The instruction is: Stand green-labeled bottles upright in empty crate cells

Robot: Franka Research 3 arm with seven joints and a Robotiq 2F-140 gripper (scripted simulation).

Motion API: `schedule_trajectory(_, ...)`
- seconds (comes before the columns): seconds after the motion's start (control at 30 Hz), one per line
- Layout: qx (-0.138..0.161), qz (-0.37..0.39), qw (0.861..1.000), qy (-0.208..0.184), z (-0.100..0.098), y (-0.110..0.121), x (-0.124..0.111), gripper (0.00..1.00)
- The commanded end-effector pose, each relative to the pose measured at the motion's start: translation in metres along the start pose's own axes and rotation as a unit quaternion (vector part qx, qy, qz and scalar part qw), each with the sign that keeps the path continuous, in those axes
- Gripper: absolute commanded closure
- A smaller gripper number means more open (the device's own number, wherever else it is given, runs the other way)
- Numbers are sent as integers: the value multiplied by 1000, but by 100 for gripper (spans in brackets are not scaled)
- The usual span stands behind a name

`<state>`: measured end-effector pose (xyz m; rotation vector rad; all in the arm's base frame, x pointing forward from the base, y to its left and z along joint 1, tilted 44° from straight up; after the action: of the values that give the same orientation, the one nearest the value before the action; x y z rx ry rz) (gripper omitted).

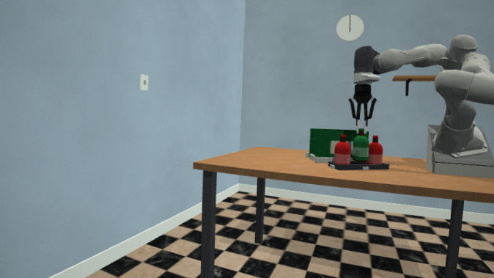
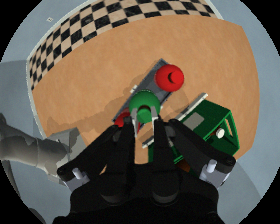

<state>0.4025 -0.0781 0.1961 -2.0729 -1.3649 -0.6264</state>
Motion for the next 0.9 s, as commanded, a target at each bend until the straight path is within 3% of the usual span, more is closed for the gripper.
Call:
schedule_trajectory(0.0, -5, 0, 1000, 3, -5, 2, -1, 100)
schedule_trajectory(0.87, -5, 0, 1000, 3, -9, 3, -1, 100)
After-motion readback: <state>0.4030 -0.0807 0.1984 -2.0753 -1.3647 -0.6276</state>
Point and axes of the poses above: the point where the finger pads meet when closed, its own z axis out along the fingers, its own y axis across the jaws, x = y × z, the point moved 10 cm from there along -z, back along the fingers, and after that the axes turned 7 degrees about z, right-handed, at the moved point
